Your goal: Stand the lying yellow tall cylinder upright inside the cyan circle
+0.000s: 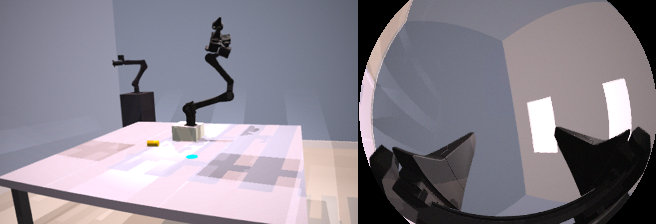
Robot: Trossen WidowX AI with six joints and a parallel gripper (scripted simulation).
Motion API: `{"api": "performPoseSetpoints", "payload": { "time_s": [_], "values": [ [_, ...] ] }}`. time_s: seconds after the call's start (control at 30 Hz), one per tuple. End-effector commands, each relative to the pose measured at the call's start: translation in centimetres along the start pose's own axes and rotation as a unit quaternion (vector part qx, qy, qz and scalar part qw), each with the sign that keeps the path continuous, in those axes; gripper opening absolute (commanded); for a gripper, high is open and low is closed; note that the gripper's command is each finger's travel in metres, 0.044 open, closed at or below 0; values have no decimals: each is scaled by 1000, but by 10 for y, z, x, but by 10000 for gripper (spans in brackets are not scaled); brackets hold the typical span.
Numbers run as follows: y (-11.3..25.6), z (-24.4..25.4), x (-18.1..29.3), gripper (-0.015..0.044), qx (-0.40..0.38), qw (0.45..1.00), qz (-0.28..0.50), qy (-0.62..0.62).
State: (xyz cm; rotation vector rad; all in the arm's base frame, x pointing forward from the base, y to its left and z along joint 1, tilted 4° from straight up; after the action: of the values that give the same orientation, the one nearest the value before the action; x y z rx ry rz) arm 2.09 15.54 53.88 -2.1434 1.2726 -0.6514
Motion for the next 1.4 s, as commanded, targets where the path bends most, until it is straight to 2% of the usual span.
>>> {"api": "performPoseSetpoints", "payload": {
  "time_s": [0.0, 0.1, 0.37, 0.63, 0.97, 1.37],
  "values": [
    [0, 0, 1, 374, 0, 1000, 1, -1],
    [1, -4, 11, 309, 8, 1000, 10, -21],
    [7, -21, 71, 309, 49, 987, 72, -135],
    [17, -25, 140, 309, 90, 952, 145, -254],
    [35, -8, 219, 309, 129, 882, 240, -384],
    [64, 35, 304, 309, 172, 761, 364, -509]
  ]
}}
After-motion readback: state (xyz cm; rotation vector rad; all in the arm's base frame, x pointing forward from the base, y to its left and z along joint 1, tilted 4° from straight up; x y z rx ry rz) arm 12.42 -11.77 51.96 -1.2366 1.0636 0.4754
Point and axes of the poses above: the point midway between the two fingers, 35 mm back from their tips, its own y axis back along the fingers, its own z axis across the jaws, x = y × z, the point moved 6 cm from there along y, back along the fingers, and after that the axes turned 1 degree about -y, right-handed, at the moved point
